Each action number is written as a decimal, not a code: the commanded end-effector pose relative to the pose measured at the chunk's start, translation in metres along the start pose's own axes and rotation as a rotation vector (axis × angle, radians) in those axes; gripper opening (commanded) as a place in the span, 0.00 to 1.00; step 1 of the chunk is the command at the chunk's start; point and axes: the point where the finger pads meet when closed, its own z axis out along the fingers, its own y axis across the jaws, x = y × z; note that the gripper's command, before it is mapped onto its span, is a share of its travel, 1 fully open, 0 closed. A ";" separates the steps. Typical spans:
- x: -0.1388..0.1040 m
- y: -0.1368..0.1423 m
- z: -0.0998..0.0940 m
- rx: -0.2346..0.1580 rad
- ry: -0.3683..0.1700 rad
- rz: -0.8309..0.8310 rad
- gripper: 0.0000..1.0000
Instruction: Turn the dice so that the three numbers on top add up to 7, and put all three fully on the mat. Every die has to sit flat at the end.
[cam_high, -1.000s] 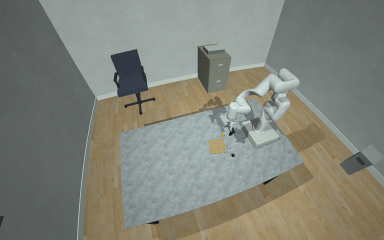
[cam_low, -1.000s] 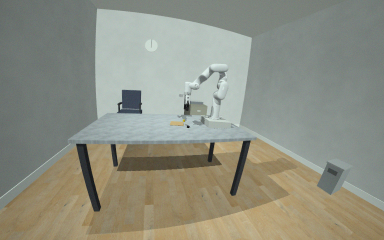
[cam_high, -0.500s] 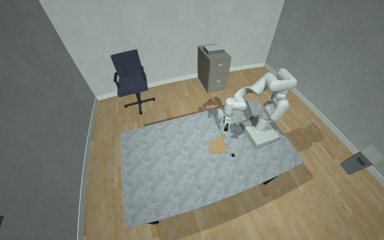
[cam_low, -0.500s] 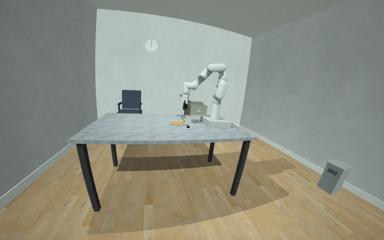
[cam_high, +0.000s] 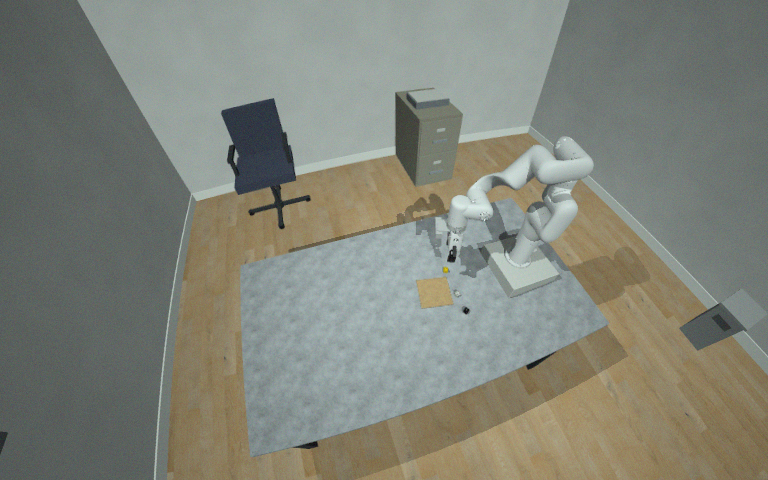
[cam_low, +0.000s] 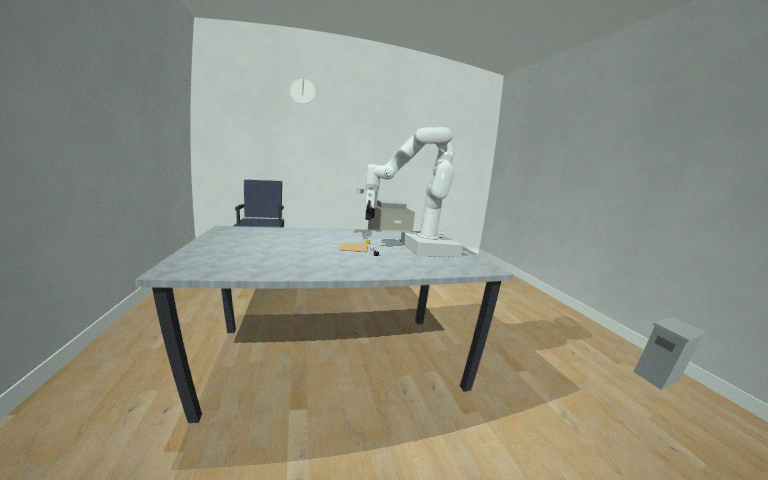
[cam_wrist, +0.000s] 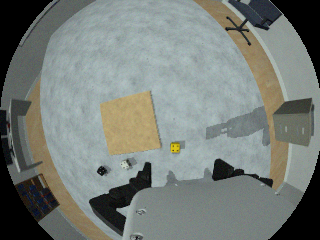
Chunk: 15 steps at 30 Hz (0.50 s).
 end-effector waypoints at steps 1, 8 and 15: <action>0.001 0.000 -0.001 0.001 0.003 0.010 1.00; 0.001 0.000 0.000 0.001 0.003 0.073 1.00; 0.002 0.000 0.004 0.001 0.003 0.301 1.00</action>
